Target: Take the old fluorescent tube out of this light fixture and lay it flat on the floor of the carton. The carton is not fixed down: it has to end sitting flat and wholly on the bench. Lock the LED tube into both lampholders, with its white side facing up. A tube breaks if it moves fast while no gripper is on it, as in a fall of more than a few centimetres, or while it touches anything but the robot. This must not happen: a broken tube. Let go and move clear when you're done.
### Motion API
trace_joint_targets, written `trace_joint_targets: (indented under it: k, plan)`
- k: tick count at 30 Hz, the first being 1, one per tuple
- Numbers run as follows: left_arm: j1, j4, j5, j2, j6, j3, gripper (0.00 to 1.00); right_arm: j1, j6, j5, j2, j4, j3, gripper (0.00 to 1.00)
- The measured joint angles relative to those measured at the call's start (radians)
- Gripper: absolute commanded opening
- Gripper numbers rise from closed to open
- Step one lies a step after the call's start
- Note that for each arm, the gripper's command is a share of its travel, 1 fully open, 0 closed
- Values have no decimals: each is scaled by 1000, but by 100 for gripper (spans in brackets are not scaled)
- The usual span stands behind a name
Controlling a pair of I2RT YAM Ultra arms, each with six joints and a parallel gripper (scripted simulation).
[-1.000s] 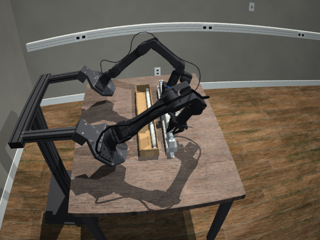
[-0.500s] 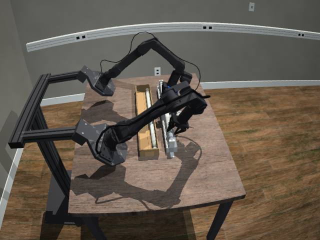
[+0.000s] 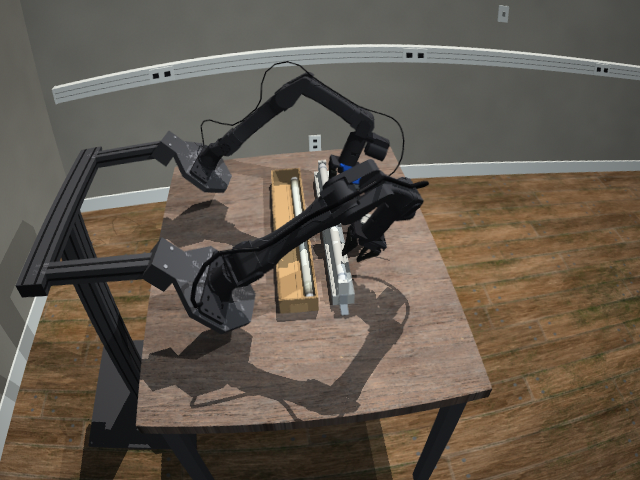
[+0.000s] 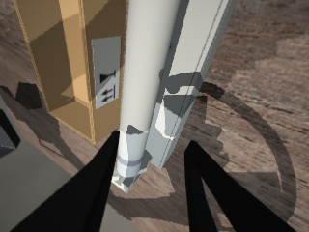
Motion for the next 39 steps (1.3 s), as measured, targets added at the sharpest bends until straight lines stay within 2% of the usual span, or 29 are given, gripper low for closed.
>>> trace_joint_targets:
  k: [4,8,17,25,31,39]
  plan:
    - [-4,-57,0,6,-2,65,49,11,6,1,5,-56,60,49]
    - [-5,-65,0,2,-2,76,49,14,7,1,3,-64,74,49]
    - [-5,-64,0,-5,-2,54,49,15,7,4,-2,-70,61,49]
    - [-13,-2,-22,-44,-4,-20,49,36,16,43,-26,-23,1,49]
    - [-32,113,-52,-129,-9,-145,49,70,28,102,-95,68,-101,49]
    - [-78,362,-124,-328,-21,-433,49,162,59,236,-244,260,-336,49]
